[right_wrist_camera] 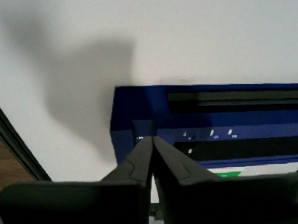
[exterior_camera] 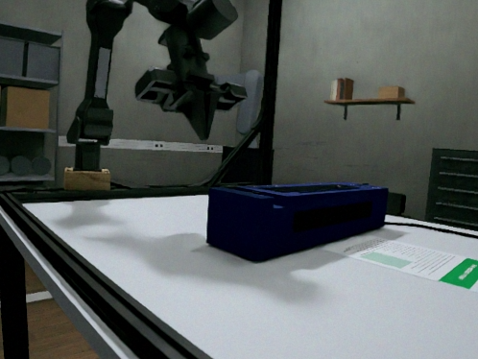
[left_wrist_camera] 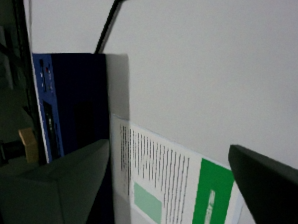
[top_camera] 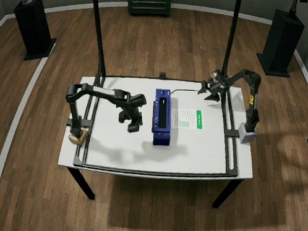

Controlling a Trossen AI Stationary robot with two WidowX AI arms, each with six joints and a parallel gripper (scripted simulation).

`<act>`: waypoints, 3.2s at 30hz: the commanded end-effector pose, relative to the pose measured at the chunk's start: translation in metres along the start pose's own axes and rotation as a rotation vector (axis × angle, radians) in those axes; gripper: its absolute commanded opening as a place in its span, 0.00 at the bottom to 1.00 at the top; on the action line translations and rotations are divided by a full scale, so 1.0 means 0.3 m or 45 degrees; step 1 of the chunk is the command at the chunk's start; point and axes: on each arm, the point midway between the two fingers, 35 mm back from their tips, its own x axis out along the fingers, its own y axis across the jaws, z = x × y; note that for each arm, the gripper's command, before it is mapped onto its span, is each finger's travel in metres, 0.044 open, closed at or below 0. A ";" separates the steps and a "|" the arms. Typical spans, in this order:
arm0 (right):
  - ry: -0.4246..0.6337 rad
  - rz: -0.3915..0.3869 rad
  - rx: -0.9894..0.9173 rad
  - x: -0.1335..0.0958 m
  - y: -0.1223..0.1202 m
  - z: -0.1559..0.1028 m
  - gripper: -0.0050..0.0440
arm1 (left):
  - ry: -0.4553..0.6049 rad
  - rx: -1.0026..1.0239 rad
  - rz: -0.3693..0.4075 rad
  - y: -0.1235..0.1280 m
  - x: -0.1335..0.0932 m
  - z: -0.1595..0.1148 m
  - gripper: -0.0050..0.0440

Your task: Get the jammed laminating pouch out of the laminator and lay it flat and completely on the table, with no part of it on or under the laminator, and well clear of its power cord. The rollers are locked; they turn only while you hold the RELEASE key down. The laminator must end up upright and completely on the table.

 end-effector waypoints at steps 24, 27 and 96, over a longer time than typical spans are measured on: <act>0.033 -0.004 0.002 -0.025 -0.001 -0.020 0.00 | -0.015 -0.015 0.016 0.225 -0.126 0.012 0.81; 0.033 -0.004 0.002 -0.025 -0.001 -0.020 0.00 | -0.019 -0.019 0.018 0.260 -0.145 0.015 0.81; 0.033 -0.004 0.002 -0.025 -0.001 -0.020 0.00 | -0.011 -0.013 0.015 0.284 -0.157 0.014 0.81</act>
